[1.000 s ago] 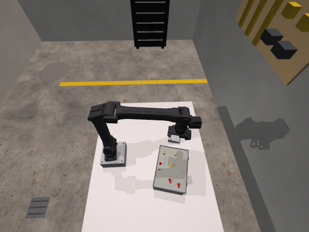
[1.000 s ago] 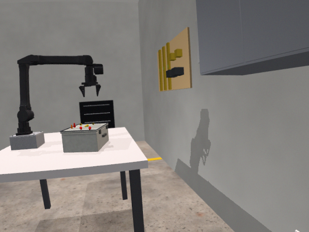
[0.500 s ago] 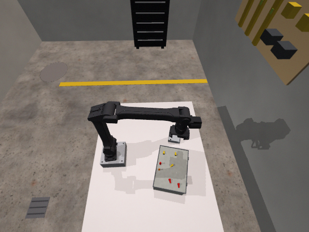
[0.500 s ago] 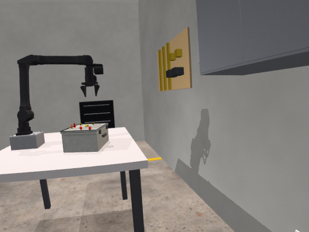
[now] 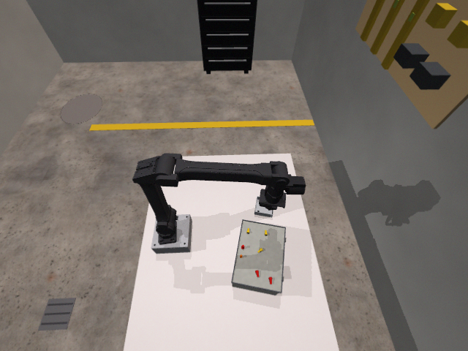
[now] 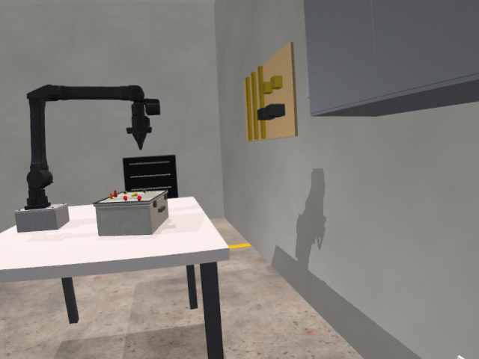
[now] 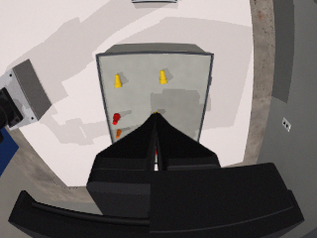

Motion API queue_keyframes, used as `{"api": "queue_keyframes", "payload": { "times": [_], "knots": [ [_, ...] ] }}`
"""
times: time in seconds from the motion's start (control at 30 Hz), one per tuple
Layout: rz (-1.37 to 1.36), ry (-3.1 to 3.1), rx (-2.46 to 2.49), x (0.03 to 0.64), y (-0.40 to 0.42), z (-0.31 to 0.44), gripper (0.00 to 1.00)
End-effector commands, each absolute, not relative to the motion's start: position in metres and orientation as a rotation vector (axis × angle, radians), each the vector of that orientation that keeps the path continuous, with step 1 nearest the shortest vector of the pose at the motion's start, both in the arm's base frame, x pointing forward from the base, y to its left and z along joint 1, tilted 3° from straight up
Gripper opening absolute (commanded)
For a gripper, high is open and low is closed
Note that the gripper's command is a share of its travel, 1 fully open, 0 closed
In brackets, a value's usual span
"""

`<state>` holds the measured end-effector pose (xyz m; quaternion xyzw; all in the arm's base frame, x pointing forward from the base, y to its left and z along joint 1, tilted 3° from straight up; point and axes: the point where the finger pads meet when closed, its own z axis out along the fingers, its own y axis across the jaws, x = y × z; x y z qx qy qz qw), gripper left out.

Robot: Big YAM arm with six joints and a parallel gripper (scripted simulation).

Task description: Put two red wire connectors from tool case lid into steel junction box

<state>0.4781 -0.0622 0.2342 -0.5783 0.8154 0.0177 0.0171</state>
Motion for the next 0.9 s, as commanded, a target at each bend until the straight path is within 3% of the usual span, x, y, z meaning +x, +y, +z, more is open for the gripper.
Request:
{"api": "queue_keyframes", "payload": {
  "times": [0.0, 0.53, 0.57, 0.87],
  "knots": [
    [0.069, 2.524, -1.818, 0.479, -0.061, 0.236, 0.00],
    [0.069, 2.524, -1.818, 0.479, -0.061, 0.236, 0.00],
    [0.069, 2.524, -1.818, 0.479, -0.061, 0.236, 0.29],
    [0.075, 2.698, -1.560, 0.479, -0.080, 0.220, 0.29]
  ]
}}
